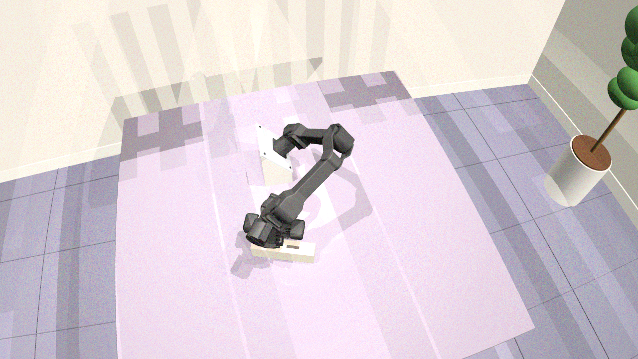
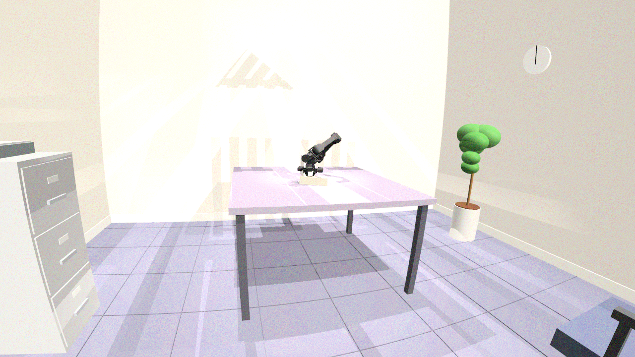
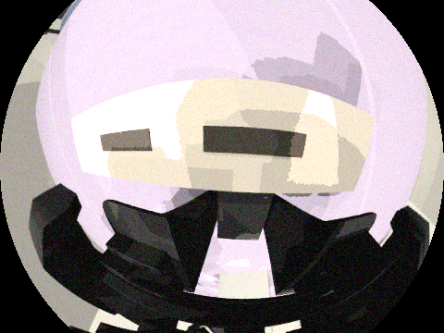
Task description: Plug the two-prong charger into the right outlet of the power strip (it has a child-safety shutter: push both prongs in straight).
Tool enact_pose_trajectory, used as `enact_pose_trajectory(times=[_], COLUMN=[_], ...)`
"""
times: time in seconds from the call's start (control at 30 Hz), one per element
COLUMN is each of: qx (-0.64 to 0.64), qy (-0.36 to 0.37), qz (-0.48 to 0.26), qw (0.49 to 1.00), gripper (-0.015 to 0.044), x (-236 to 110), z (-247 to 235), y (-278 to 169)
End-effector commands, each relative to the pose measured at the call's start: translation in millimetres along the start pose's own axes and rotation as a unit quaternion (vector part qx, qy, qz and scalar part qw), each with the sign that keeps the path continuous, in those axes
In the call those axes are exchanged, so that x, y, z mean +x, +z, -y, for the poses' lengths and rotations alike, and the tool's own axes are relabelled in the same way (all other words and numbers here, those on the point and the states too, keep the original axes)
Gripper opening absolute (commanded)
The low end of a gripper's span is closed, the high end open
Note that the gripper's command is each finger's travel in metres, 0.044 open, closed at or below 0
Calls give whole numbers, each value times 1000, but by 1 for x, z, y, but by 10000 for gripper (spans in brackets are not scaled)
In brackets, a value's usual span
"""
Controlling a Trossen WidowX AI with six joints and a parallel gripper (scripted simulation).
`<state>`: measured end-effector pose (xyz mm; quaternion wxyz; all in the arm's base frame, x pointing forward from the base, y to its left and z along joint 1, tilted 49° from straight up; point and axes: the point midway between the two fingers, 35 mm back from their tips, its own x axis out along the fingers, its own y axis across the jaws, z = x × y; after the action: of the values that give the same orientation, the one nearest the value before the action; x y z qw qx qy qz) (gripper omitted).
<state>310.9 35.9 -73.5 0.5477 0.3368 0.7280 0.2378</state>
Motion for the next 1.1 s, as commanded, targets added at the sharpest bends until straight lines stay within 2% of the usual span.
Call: enact_pose_trajectory(times=[0.0,0.83,1.07], qx=[-6,-2,-2], qy=[-1,-1,-1], qz=[7,2,2], qw=[1000,1000,1000], gripper=[0,0,184], x=[1,0,0], z=[-1,0,0], y=[4,0,0])
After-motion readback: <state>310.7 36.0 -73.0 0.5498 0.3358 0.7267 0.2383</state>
